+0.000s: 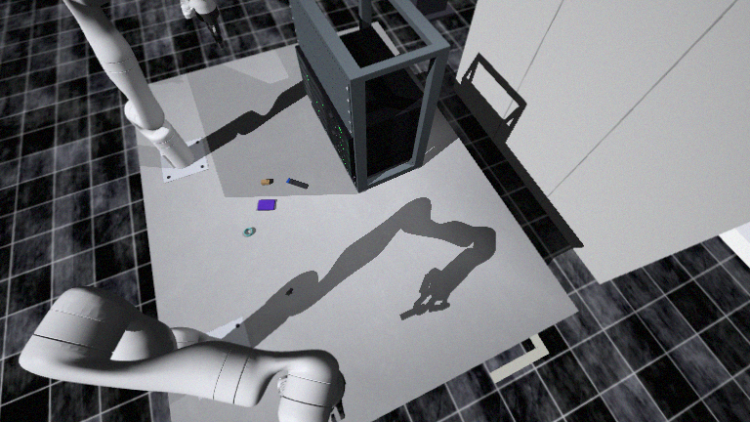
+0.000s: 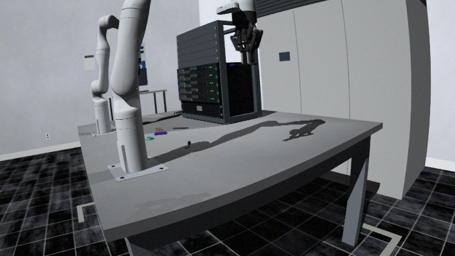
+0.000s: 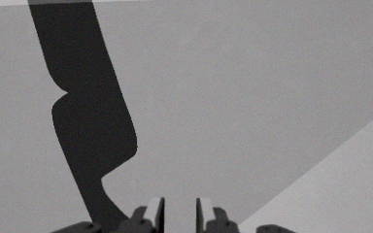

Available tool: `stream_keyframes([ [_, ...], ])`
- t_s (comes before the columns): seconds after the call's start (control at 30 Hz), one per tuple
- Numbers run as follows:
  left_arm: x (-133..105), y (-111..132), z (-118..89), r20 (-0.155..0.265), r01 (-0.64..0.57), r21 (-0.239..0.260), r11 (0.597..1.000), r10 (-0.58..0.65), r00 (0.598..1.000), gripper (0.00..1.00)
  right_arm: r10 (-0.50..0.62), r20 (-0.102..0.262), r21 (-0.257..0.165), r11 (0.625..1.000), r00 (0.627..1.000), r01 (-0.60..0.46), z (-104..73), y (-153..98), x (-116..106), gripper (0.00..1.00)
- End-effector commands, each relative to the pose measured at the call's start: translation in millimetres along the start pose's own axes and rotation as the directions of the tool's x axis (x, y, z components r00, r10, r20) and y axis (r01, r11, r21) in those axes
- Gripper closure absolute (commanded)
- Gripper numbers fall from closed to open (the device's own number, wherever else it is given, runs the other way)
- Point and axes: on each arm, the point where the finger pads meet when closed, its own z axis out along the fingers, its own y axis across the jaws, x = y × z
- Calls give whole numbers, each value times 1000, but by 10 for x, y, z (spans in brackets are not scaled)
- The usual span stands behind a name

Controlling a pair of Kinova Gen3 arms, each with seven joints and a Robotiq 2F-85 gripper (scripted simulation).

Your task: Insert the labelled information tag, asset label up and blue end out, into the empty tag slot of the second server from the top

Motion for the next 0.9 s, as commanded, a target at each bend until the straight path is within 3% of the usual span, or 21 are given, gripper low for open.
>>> stream_keyframes([
  [0.0, -3, -5, -1, 0, -3, -1, 1000, 3, 1000, 739, 1, 2, 1, 1000, 1000, -1, -8, -4, 0, 809],
  [0.43, -27, -138, 91, -36, -70, 0, 998, 70, 997, 739, 1, 2, 1, 1000, 1000, -1, -8, -4, 0, 809],
  [0.87, -58, -481, 318, -129, -247, 8, 969, 246, 961, 739, 1, 2, 1, 1000, 1000, -1, -8, -4, 0, 809],
])
